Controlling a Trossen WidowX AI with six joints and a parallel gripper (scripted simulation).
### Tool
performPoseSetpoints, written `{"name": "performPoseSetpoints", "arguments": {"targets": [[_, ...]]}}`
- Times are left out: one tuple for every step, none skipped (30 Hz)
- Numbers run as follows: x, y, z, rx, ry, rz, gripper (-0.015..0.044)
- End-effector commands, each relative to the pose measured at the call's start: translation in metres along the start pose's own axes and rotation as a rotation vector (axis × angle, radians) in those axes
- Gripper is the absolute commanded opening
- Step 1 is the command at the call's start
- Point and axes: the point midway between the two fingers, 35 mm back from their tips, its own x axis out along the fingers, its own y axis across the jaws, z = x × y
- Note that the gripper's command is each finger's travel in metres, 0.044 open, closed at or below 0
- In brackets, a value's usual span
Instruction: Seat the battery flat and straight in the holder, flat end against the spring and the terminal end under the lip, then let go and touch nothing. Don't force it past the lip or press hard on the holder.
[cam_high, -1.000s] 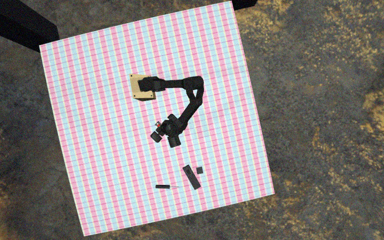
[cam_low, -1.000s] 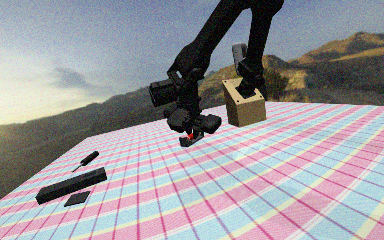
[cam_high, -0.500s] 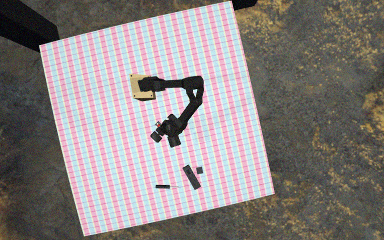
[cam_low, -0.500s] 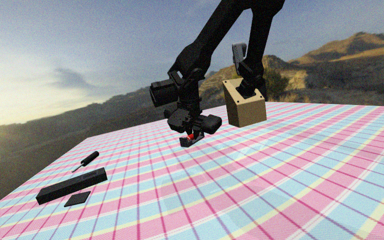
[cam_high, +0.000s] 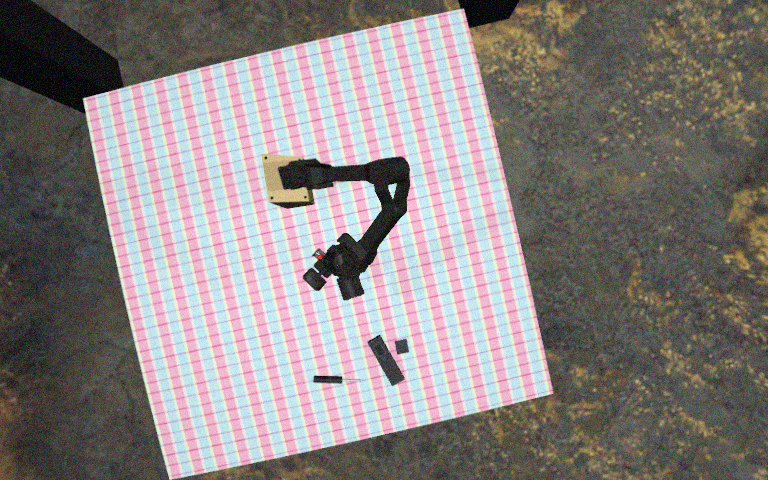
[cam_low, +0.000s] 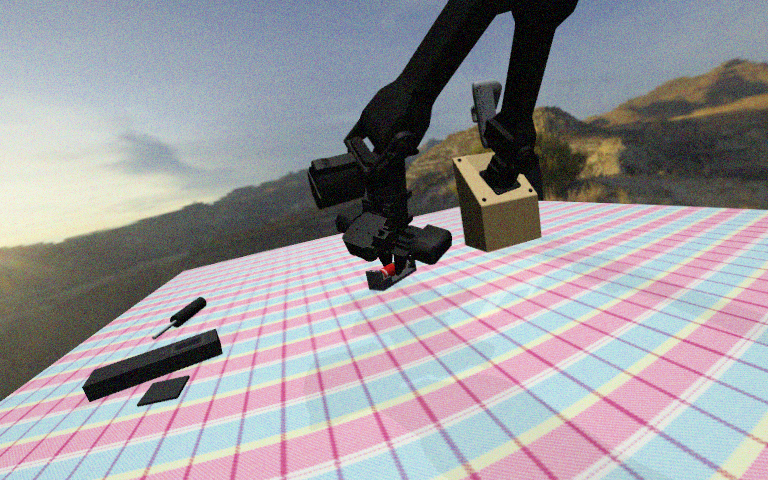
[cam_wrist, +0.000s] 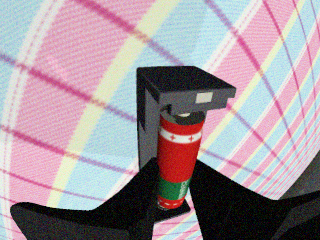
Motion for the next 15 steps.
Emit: {"name": "performPoseSetpoints", "arguments": {"targets": [[0.0014,0.0012,-0.0034,0.010,0.009,0.004,0.0061],[0.0014,0.0012,-0.0034,0.010,0.009,0.004,0.0061],[0.0014,0.0012,-0.0034,0.010,0.009,0.004,0.0061],[0.0013,0.0012,-0.0035,0.010,0.008,0.003,0.0061],[0.0013,0.0012,-0.0036,0.010,0.006,0.003,0.0061],[0.0013,0.0012,-0.0037,0.010,0.004,0.003,0.0061],[0.0010,0.0011,-0.0038,0.011,0.002,0.002,0.0061],[0.0009,0.0011,-0.0038,0.011,0.001,0.002,0.0061],[0.0009,0.0011,-0.0038,0.011,0.001,0.002,0.0061],[0.0008,0.0010,-0.0039,0.011,0.000,0.002,0.0061],[0.0007,0.0010,-0.0039,0.011,0.000,0.001,0.0061],[0.0007,0.0010,-0.0039,0.011,0.000,0.001,0.0061],[0.0007,0.0010,-0.0039,0.011,-0.001,0.001,0.0061],[0.0006,0.0010,-0.0039,0.010,-0.001,0.001,0.0061],[0.0006,0.0010,-0.0039,0.010,-0.001,0.001,0.0061]]}}
